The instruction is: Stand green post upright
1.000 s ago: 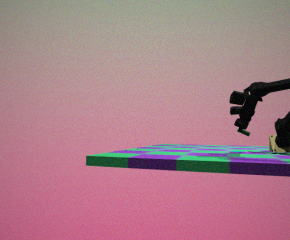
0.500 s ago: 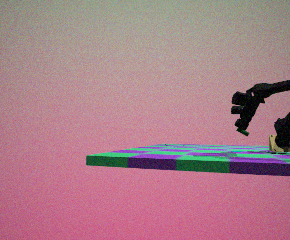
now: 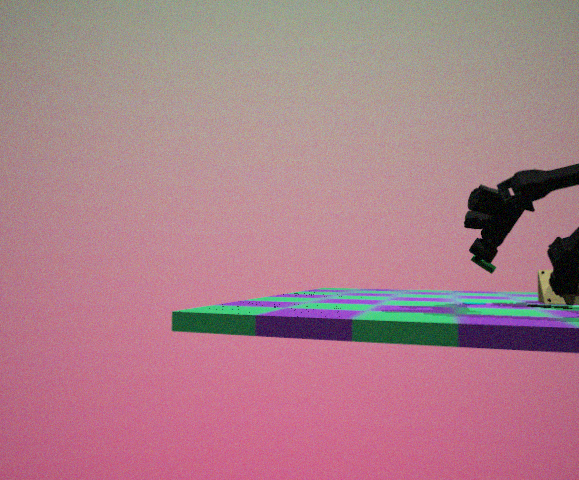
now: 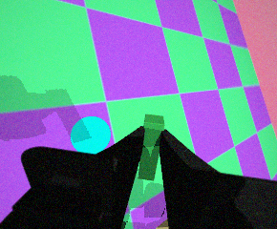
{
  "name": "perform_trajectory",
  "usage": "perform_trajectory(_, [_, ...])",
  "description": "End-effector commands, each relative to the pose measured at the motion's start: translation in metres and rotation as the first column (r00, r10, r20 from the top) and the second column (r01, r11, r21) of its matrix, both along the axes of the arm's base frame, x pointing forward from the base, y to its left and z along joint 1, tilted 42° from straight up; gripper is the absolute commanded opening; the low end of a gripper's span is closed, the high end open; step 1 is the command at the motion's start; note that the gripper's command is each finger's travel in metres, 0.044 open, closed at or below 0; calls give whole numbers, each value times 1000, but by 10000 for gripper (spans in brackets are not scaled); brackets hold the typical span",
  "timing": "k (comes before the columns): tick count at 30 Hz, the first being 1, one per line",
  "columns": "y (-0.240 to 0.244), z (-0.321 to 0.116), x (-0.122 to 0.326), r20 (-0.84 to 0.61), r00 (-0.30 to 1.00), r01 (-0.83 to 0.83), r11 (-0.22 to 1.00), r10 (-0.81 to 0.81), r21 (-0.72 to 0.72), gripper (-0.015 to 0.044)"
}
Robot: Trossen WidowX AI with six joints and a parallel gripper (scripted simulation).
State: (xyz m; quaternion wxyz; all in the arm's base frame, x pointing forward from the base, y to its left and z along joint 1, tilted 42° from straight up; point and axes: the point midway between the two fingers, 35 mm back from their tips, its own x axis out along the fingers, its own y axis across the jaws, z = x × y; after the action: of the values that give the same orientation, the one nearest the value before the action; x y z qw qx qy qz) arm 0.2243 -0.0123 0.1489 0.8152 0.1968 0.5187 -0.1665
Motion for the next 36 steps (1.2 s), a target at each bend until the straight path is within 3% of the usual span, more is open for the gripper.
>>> perform_trajectory(1, [-1,0,-1,26,999,18,1000,-18,-16,23])
perform_trajectory(36, [0,7,1,234,967,122,990,-102,-74,23])
